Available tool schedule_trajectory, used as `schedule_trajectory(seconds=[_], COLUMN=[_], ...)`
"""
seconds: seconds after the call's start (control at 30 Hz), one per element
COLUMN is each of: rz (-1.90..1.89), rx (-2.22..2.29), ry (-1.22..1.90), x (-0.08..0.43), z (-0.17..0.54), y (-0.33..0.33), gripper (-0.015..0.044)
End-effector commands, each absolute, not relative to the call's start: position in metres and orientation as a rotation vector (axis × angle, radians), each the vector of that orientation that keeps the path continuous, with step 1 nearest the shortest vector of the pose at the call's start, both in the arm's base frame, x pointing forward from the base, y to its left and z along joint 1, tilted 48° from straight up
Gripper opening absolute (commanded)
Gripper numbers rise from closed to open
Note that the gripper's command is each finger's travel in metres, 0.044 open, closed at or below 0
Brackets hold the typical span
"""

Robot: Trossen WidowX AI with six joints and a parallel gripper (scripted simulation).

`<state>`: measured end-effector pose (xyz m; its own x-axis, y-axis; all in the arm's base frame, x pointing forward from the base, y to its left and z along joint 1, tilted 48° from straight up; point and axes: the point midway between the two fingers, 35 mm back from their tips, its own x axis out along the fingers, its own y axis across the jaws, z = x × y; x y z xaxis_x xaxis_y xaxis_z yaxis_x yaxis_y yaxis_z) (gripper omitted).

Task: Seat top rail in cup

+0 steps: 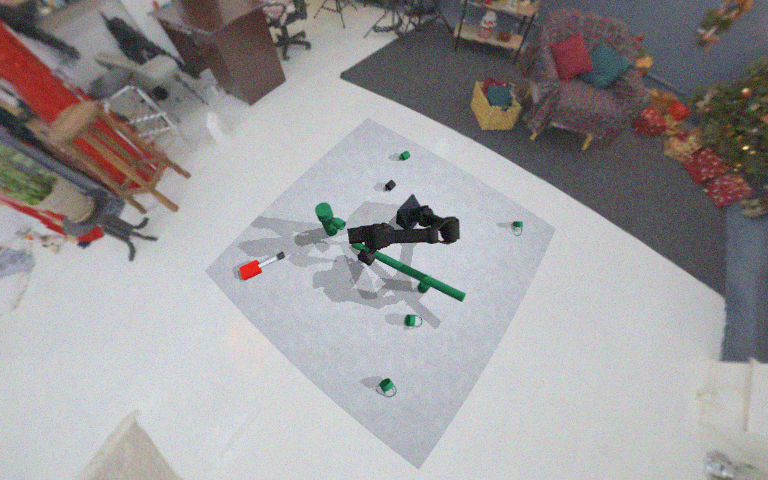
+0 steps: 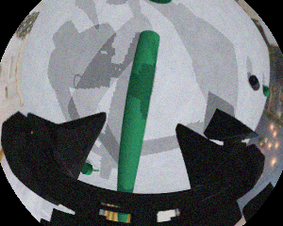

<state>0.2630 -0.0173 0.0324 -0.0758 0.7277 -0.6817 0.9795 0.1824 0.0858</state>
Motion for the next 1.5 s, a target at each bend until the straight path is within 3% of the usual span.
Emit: schedule_trajectory(seconds=[0.0, 0.97, 1.23, 1.47], rz=[-0.542, -0.538, -0.538, -0.538], rx=[1.607, 1.609, 1.609, 1.609], ry=[1.868, 1.870, 1.870, 1.870], x=[0.262, 0.257, 0.257, 0.257], z=[0.027, -0.001, -0.001, -0.001], y=[-0.009, 0.022, 0.022, 0.022], gripper=[0.0440, 0.0440, 0.0230, 0.0183])
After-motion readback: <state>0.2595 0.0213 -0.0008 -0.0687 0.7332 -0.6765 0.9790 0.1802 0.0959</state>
